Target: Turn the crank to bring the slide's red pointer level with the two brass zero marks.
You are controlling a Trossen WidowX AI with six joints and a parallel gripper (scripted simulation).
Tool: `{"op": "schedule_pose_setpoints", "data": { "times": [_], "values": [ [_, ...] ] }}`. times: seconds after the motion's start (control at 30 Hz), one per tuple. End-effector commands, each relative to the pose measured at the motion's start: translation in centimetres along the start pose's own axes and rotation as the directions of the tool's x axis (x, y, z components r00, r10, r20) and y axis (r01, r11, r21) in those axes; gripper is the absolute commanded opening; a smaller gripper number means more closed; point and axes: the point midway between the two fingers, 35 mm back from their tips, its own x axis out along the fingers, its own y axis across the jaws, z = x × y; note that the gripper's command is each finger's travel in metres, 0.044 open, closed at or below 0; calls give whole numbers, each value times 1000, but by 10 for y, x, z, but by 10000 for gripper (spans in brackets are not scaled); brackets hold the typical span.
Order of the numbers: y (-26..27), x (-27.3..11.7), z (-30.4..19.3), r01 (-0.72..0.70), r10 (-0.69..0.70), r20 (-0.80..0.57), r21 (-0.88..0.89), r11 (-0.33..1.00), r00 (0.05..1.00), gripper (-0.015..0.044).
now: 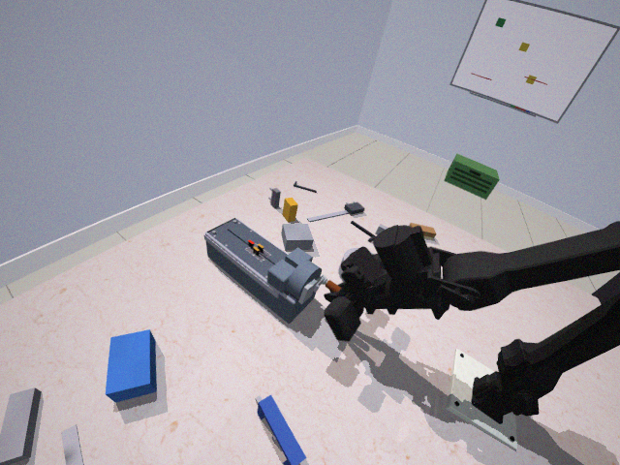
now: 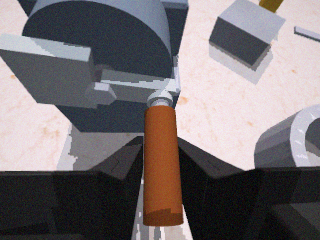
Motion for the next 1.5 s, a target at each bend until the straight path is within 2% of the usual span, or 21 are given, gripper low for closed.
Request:
{"op": "schedule_pose_setpoints", "data": {
  "times": [0.0,0.37,0.9,1.33,1.47],
  "values": [
    [0,0,0,0,0,2,0,1000,1000,158],
    [0,0,0,0,0,2,0,1000,1000,440],
    [0,-40,43,-1,1,2,1,1000,1000,440],
    [1,-94,96,-4,4,1,-3,1000,1000,440],
    [1,-96,101,-8,8,-1,-5,1000,1000,440]
  ]
}}
